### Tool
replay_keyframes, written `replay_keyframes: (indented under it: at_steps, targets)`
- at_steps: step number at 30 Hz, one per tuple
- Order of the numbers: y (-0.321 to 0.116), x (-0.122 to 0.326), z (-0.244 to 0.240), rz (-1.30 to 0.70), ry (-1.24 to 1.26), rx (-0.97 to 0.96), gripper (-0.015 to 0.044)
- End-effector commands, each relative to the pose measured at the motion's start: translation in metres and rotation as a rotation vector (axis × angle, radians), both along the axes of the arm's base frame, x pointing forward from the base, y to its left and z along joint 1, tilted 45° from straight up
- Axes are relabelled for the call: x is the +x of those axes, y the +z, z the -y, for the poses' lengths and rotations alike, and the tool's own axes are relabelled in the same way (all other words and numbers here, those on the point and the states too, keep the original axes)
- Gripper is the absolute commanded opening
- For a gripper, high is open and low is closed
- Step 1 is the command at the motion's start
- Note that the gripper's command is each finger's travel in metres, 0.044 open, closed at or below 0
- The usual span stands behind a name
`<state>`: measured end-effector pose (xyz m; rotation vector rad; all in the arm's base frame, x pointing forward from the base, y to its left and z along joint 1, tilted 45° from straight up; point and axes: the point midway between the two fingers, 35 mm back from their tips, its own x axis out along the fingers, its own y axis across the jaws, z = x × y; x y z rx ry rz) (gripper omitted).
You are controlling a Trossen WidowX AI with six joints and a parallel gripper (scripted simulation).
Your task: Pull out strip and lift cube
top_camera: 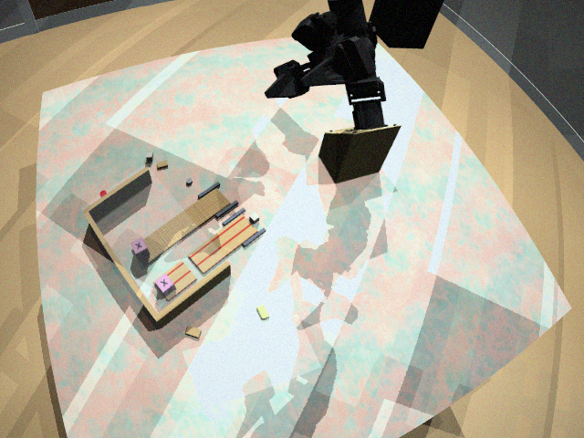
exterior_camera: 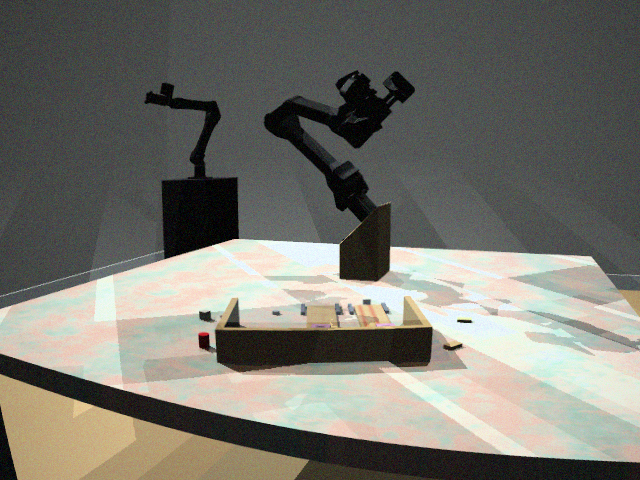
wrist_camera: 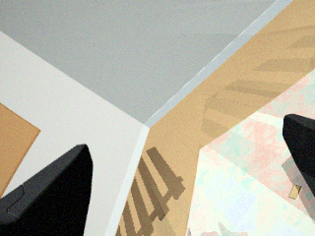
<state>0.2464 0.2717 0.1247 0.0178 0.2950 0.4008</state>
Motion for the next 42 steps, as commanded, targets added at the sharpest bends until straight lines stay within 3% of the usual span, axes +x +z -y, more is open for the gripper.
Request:
replay_keyframes:
  at_steps: [1,10,19,34,42]
  targets:
    - [-0.026,0.026,0.044,0.017,-0.113,-0.241,0.04]
    - [-0.08,0.058,0.17,-0.093,-0.328,-0.863,0.04]
    - [-0.083,0.058,0.179,-0.11,-0.338,-0.906,0.04]
    - [-0.133,0.124,0.221,-0.707,-0.371,-1.167,0.0006]
    - [-0.143,0.134,0.263,-1.07,-0.383,-1.251,0.0]
